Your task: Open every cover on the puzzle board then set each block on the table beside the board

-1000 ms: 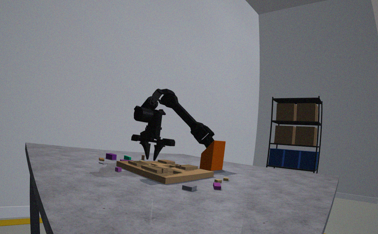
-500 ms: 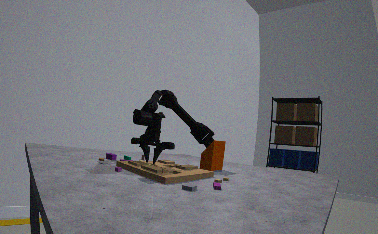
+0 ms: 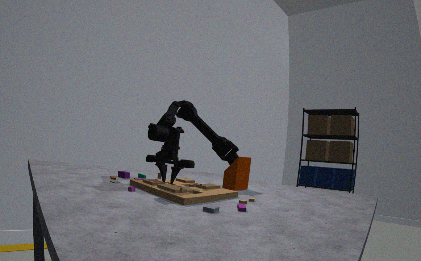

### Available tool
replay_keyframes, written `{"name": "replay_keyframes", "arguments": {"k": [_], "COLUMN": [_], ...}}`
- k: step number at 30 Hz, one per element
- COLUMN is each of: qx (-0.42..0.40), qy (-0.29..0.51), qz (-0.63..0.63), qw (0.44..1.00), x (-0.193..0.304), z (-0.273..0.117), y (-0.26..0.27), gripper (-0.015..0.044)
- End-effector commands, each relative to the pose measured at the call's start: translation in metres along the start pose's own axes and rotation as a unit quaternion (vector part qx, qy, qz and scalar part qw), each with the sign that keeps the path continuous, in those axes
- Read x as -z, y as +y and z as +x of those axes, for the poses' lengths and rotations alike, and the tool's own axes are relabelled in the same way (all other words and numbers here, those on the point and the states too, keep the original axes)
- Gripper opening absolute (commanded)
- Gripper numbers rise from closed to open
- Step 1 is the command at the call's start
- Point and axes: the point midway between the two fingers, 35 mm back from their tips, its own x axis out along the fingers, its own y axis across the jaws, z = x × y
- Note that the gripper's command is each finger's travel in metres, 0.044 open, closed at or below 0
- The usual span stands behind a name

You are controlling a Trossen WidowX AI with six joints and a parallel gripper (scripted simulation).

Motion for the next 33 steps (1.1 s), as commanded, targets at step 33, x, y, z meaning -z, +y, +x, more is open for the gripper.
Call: {"name": "replay_keyframes", "arguments": {"k": [33], "qx": [-0.001], "qy": [0.001], "qz": [0.000], "qw": [1.000], "x": [0.000], "z": [-0.004], "y": [0.000], "gripper": [0.0080]}}
